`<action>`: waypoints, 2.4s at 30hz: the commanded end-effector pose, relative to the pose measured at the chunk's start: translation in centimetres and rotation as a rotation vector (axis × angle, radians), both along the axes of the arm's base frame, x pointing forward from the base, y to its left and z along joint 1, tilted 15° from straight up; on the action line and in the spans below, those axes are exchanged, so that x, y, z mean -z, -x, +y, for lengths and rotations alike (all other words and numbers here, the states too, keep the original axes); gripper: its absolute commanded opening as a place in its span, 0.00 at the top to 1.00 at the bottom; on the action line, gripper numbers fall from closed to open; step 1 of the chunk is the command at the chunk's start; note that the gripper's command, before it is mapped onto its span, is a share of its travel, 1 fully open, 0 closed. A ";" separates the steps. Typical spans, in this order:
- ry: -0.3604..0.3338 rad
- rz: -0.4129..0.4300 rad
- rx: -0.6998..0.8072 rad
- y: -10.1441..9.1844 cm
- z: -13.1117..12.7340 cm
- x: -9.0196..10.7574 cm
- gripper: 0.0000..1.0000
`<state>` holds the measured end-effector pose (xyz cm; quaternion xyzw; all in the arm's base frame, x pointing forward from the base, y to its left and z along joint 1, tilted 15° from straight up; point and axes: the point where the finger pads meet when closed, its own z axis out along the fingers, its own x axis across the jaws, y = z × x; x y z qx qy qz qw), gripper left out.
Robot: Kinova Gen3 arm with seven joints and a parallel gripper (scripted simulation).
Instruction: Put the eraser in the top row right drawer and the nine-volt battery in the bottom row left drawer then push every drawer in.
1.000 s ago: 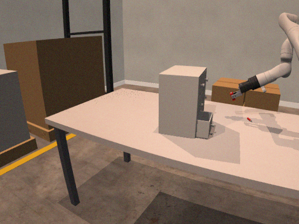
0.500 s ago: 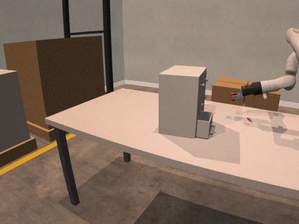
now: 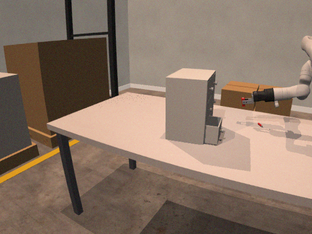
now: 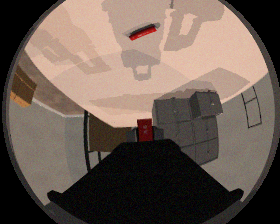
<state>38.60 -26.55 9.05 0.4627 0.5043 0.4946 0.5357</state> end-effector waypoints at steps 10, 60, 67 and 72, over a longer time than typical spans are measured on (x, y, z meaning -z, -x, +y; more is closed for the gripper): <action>-0.001 -0.020 0.003 0.2 0.0 0.0 0.49; -0.003 -0.021 0.002 -0.3 1.0 -0.2 0.49; -0.003 -0.022 0.002 -0.6 1.5 -0.2 0.49; -0.009 -0.018 0.006 -0.9 1.8 -0.2 0.49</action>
